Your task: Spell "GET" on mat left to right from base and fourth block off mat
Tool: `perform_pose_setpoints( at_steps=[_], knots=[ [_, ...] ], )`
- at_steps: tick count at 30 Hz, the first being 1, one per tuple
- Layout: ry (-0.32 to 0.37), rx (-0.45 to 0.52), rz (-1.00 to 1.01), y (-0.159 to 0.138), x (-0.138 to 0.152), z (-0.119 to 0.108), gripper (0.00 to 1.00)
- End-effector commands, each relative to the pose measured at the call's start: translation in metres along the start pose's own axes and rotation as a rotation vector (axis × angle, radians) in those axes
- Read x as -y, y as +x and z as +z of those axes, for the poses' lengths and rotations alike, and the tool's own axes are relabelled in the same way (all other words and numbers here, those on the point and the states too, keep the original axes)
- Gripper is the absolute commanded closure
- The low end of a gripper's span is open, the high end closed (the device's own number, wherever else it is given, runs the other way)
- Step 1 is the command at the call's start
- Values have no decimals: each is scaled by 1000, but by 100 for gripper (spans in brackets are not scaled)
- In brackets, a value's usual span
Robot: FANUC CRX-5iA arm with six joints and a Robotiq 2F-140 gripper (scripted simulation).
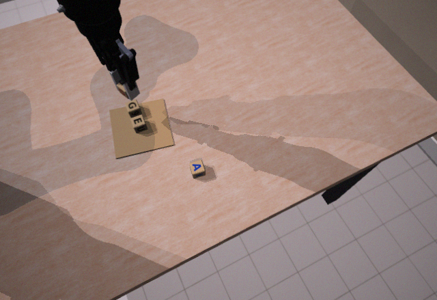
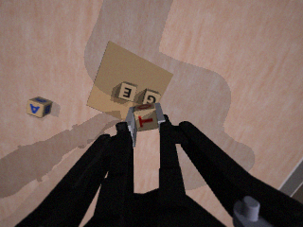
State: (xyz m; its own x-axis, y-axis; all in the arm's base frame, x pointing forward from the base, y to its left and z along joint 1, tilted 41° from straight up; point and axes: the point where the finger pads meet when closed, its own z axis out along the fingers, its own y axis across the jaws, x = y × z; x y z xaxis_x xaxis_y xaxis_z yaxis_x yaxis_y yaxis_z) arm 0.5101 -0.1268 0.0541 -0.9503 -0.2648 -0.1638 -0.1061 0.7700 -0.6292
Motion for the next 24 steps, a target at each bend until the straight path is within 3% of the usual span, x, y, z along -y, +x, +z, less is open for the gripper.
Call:
perform_pose_setpoints(
  at_steps=[1, 24],
  knots=[
    [-17, 0, -138, 5, 9, 0, 84],
    [-10, 6, -676, 26, 46, -2, 84]
  ],
)
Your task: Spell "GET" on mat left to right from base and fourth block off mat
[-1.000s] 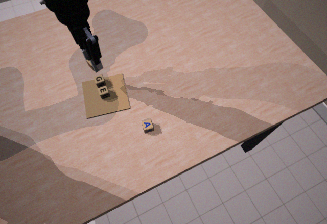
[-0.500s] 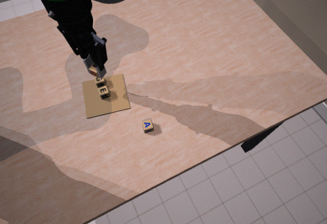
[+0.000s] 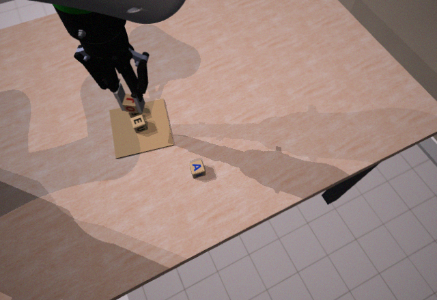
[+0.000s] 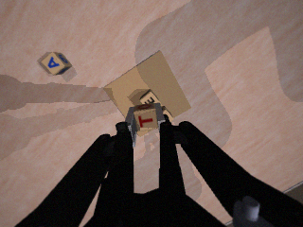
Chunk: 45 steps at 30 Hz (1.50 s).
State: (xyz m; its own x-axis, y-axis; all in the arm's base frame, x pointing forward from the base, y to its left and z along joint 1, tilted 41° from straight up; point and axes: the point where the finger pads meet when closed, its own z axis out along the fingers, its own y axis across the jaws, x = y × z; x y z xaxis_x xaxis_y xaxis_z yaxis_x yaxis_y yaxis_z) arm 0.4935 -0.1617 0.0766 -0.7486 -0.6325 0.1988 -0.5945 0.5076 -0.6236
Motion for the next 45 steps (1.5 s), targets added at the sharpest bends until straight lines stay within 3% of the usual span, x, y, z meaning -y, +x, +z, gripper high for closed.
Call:
perform_pose_setpoints(
  at_steps=[1, 19, 45],
  knots=[
    [-12, 11, -139, 9, 5, -1, 84],
    [-2, 9, -525, 36, 17, -3, 84],
    [-2, 9, -544, 38, 18, 5, 84]
  ],
)
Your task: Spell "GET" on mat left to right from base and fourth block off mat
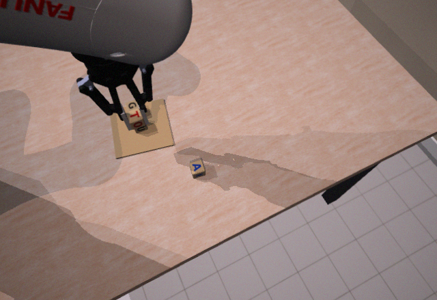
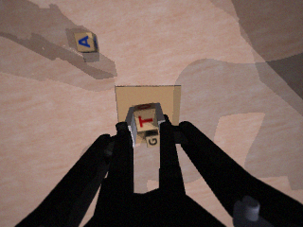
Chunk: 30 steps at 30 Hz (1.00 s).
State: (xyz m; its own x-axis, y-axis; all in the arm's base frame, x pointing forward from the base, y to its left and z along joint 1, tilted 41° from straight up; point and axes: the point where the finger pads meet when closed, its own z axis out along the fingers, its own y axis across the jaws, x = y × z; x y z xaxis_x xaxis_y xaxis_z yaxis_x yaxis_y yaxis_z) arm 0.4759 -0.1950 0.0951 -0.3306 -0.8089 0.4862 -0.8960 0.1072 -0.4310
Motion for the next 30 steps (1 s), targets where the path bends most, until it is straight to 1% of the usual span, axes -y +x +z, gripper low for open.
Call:
perform_pose_setpoints(
  at_steps=[1, 5, 11, 13, 20, 25, 30],
  knots=[
    [0, 0, 0, 0, 0, 7, 84],
    [0, 0, 0, 0, 0, 22, 84],
    [0, 0, 0, 1, 0, 51, 84],
    [0, 0, 0, 1, 0, 51, 84],
    [0, 0, 0, 1, 0, 80, 84],
    [0, 0, 0, 1, 0, 90, 84],
    [0, 0, 0, 1, 0, 92, 84]
  ],
)
